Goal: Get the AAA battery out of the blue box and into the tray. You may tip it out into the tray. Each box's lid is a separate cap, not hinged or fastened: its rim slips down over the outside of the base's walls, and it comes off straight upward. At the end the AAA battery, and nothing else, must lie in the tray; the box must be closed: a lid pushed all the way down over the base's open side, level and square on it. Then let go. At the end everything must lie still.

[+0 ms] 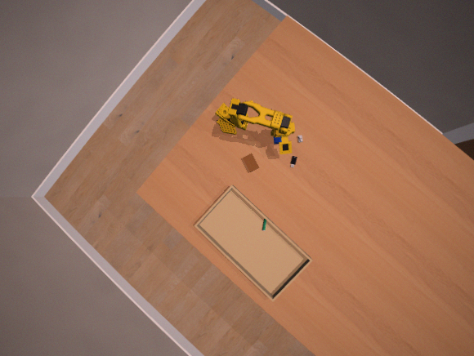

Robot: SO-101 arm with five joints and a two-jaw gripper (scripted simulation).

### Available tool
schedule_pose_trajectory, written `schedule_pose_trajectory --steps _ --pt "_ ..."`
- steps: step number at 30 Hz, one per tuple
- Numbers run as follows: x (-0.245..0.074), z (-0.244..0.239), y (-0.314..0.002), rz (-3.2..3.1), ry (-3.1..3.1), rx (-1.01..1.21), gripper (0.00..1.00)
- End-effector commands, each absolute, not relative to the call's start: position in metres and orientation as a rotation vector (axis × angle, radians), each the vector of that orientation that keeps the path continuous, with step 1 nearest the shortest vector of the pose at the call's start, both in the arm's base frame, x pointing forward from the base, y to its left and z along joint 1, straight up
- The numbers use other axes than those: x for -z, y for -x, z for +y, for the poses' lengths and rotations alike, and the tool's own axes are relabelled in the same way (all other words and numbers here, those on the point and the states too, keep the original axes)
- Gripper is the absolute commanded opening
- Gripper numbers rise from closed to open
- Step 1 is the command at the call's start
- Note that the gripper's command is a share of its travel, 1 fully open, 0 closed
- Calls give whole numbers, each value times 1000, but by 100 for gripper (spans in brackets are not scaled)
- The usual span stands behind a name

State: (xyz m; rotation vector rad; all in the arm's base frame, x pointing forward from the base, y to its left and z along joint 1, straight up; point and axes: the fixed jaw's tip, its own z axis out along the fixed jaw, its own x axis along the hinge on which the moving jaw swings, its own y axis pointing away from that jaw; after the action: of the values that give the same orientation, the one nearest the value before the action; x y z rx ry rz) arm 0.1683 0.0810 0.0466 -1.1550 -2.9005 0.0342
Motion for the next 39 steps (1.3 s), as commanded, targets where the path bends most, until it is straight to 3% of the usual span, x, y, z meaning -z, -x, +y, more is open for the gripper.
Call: schedule_pose_trajectory --steps 1,39 --pt "-46 82 -171 -2911 1182 0 22" --pt "-38 81 -171 -2911 1182 0 22"
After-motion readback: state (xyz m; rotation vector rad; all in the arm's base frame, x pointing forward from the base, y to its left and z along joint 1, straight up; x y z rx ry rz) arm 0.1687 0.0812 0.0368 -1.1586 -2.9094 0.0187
